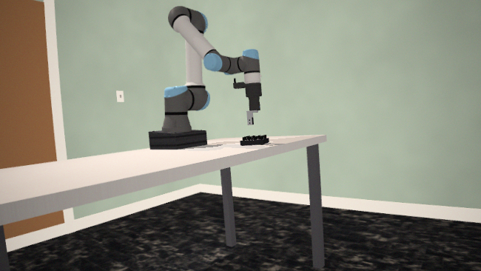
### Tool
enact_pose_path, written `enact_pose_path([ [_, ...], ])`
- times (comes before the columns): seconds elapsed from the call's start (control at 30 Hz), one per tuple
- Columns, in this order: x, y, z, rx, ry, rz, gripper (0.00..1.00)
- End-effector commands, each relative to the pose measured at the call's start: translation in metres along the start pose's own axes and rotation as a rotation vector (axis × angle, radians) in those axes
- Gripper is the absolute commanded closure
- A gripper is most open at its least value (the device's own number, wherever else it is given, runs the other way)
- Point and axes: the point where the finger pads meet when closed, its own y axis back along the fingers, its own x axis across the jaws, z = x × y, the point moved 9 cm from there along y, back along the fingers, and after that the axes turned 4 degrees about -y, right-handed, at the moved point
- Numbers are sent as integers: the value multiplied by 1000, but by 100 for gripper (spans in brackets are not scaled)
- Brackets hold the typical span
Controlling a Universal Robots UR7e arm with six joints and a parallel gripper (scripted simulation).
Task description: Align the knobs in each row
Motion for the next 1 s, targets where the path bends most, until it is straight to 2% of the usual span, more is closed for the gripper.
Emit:
enact_pose_path([
  [0.0,4,0,4,1,-82,-4,0],
  [0.37,9,1,9,1,-194,-4,0],
  [0.97,10,1,10,1,-227,-4,0],
])
